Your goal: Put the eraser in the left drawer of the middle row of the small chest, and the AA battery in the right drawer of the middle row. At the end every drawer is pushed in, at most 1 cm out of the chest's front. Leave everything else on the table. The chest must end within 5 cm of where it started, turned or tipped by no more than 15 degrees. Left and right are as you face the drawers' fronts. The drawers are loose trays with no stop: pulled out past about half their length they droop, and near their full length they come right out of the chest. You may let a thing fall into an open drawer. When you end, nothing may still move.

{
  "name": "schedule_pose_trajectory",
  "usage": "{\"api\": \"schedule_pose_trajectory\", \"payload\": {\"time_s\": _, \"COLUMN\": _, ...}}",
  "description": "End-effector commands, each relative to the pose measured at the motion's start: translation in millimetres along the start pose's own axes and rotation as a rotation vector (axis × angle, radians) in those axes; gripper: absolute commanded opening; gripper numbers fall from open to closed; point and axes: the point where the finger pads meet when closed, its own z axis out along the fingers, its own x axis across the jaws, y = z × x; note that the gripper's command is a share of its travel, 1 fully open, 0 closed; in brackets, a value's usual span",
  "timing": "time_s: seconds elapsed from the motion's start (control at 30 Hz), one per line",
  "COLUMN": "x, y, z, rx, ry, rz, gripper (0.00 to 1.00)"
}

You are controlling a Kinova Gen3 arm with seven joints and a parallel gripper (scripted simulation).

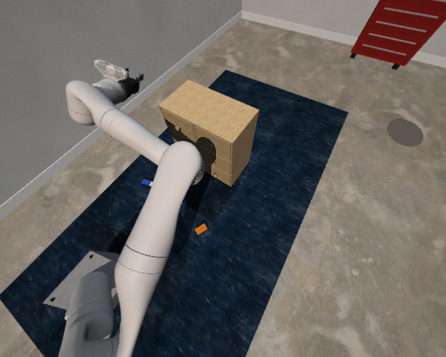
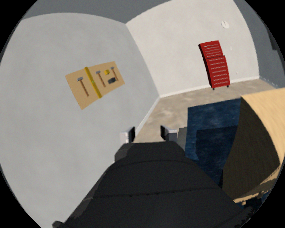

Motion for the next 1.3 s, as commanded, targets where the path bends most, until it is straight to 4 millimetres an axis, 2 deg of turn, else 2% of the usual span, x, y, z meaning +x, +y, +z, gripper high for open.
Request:
{"api": "schedule_pose_trajectory", "payload": {"time_s": 0.0, "x": -8.5, "y": -3.9, "z": -1.6, "rx": 0.011, "ry": -0.016, "rz": -0.01, "gripper": 1.0}}
{"api": "schedule_pose_trajectory", "payload": {"time_s": 0.3, "x": -46.8, "y": -17.8, "z": -6.5, "rx": 0.065, "ry": -0.101, "rz": -0.072, "gripper": 1.0}}
{"api": "schedule_pose_trajectory", "payload": {"time_s": 0.37, "x": -46.8, "y": -17.8, "z": -6.5, "rx": 0.065, "ry": -0.101, "rz": -0.072, "gripper": 1.0}}
{"api": "schedule_pose_trajectory", "payload": {"time_s": 0.5, "x": -70.4, "y": -23.9, "z": -11.1, "rx": 0.093, "ry": -0.155, "rz": -0.113, "gripper": 1.0}}
{"api": "schedule_pose_trajectory", "payload": {"time_s": 0.63, "x": -70.4, "y": -23.9, "z": -11.1, "rx": 0.093, "ry": -0.155, "rz": -0.113, "gripper": 1.0}}
{"api": "schedule_pose_trajectory", "payload": {"time_s": 0.67, "x": -76.8, "y": -25.3, "z": -12.6, "rx": 0.1, "ry": -0.169, "rz": -0.125, "gripper": 1.0}}
{"api": "schedule_pose_trajectory", "payload": {"time_s": 0.8, "x": -76.8, "y": -25.3, "z": -12.6, "rx": 0.1, "ry": -0.169, "rz": -0.125, "gripper": 1.0}}
{"api": "schedule_pose_trajectory", "payload": {"time_s": 0.83, "x": -83.5, "y": -26.6, "z": -14.2, "rx": 0.106, "ry": -0.185, "rz": -0.137, "gripper": 1.0}}
{"api": "schedule_pose_trajectory", "payload": {"time_s": 0.97, "x": -83.5, "y": -26.6, "z": -14.2, "rx": 0.106, "ry": -0.185, "rz": -0.137, "gripper": 1.0}}
{"api": "schedule_pose_trajectory", "payload": {"time_s": 1.0, "x": -90.4, "y": -27.7, "z": -15.9, "rx": 0.113, "ry": -0.201, "rz": -0.15, "gripper": 1.0}}
{"api": "schedule_pose_trajectory", "payload": {"time_s": 1.27, "x": -97.5, "y": -28.7, "z": -17.8, "rx": 0.12, "ry": -0.217, "rz": -0.164, "gripper": 1.0}}
